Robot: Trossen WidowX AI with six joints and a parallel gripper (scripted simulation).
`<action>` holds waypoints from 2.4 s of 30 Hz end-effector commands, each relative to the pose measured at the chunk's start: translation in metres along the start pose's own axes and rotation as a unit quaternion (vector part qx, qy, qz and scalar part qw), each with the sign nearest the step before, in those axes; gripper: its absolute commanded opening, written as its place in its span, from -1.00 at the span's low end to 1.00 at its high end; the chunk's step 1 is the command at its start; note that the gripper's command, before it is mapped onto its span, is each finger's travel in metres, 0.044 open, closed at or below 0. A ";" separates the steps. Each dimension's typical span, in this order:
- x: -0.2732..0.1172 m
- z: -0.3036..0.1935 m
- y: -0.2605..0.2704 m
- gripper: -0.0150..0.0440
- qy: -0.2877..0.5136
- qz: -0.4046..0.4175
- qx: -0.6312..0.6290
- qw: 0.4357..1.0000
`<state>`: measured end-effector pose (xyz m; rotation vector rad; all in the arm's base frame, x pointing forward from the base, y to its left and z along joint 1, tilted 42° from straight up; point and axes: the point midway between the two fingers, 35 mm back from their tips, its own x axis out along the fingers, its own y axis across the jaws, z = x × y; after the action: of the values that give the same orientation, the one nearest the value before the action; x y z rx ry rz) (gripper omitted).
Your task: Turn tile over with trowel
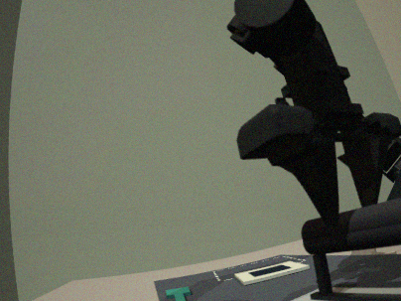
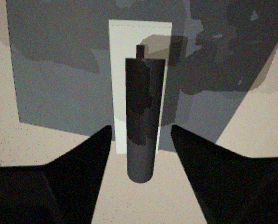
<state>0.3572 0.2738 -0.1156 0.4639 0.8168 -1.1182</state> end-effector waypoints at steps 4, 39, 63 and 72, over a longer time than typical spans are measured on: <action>0.015 -0.001 0.000 0.42 -0.005 -0.008 -0.003 1.000; 0.016 -0.001 0.000 -0.05 -0.006 -0.009 -0.063 0.998; 0.016 -0.001 0.000 0.42 -0.006 -0.009 -0.082 0.997; 0.014 -0.001 0.000 0.42 -0.005 -0.008 -0.082 0.997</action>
<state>0.3597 0.2653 -0.1283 0.3245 0.8956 -1.0622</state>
